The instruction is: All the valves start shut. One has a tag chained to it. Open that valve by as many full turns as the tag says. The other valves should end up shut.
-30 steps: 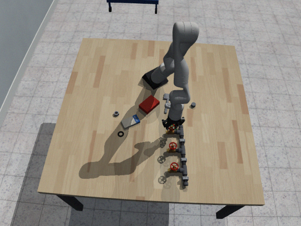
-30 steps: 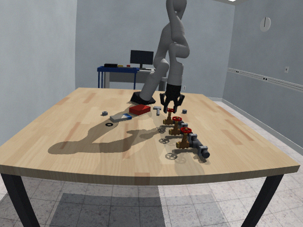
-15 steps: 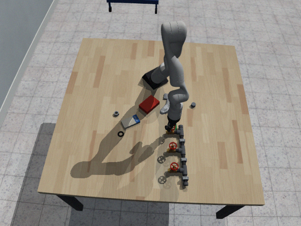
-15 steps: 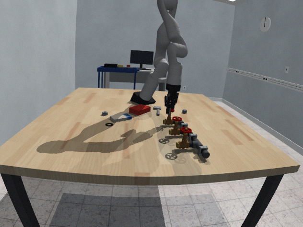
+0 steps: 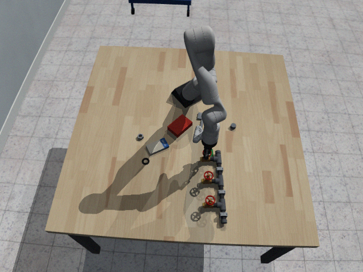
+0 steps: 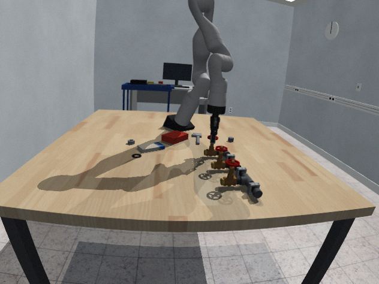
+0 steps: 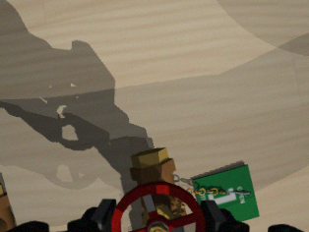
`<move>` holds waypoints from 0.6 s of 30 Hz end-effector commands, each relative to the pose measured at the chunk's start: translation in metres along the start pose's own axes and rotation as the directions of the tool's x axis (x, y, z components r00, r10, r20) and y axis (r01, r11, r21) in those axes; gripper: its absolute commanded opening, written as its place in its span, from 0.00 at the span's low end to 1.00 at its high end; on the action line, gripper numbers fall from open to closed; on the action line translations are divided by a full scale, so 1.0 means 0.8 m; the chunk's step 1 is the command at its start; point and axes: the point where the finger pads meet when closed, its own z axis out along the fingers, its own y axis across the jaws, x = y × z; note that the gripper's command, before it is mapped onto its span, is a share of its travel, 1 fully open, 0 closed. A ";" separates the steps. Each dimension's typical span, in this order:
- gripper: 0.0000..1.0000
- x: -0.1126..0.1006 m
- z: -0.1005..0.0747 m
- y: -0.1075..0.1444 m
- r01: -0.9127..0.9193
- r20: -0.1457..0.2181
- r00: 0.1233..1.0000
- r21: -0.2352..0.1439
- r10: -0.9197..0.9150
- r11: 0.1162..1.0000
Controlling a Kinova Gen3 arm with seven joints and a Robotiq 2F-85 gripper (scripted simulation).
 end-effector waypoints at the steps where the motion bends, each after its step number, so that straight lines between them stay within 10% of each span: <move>1: 0.52 0.000 0.000 0.000 0.051 0.000 0.999 -0.001 -0.051 0.999; 15: 0.52 0.000 0.000 0.000 0.097 0.000 0.995 0.000 -0.097 0.995; 16: 1.00 0.000 0.000 0.000 0.097 0.000 0.995 0.000 -0.097 0.995; 18: 1.00 0.000 0.000 0.000 0.097 0.000 0.995 0.000 -0.097 0.995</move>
